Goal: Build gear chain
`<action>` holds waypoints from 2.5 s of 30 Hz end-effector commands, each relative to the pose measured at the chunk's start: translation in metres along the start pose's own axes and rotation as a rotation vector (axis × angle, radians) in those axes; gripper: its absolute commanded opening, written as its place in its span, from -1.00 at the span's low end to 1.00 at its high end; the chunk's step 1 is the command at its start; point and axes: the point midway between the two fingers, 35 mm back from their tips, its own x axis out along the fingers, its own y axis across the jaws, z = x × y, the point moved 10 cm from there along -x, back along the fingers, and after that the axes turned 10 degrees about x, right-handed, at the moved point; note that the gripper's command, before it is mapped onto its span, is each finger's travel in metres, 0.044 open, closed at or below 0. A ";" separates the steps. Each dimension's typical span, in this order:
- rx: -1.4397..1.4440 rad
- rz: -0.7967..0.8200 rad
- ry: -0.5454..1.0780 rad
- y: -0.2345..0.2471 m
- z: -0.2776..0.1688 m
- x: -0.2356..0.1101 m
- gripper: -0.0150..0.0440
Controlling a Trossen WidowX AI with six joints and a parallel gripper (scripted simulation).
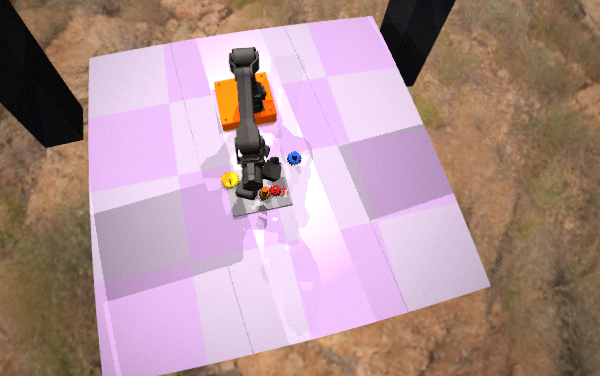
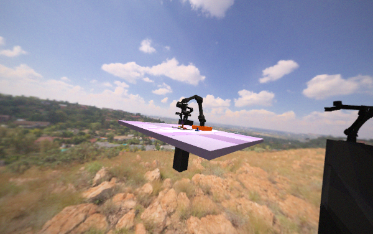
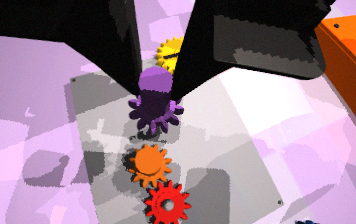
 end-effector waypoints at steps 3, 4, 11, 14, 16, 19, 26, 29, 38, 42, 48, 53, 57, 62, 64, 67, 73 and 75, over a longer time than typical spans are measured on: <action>-0.061 -0.001 0.003 0.000 0.000 0.002 -0.49; -0.083 -0.001 0.003 0.000 0.000 0.003 -0.49; -0.246 0.000 0.003 0.001 0.000 0.013 -0.49; -0.277 0.000 0.003 0.001 -0.001 0.017 -0.49; -0.280 0.000 0.003 0.000 -0.001 0.020 -0.49; -0.262 0.000 0.003 0.000 -0.001 0.024 -0.49; -0.139 0.000 0.003 0.000 0.000 0.033 -0.49; -0.055 -0.001 0.003 0.000 0.000 0.038 -0.49; 0.182 -0.001 0.003 0.000 -0.001 0.043 -0.49; 0.165 -0.001 0.003 0.000 -0.001 0.044 -0.49; 0.045 -0.001 0.003 0.000 0.000 0.045 -0.49; -0.088 0.000 0.003 0.001 0.000 0.046 -0.49; -0.194 0.000 0.003 0.001 -0.001 0.046 -0.49; -0.307 0.000 0.003 0.000 -0.001 0.047 -0.49; -0.309 0.000 0.003 0.000 -0.001 0.047 -0.49; -0.285 0.000 0.003 0.000 -0.001 0.047 -0.49; -0.163 0.000 0.003 0.000 0.000 0.049 -0.49; -0.112 0.000 0.003 0.000 0.000 0.049 -0.49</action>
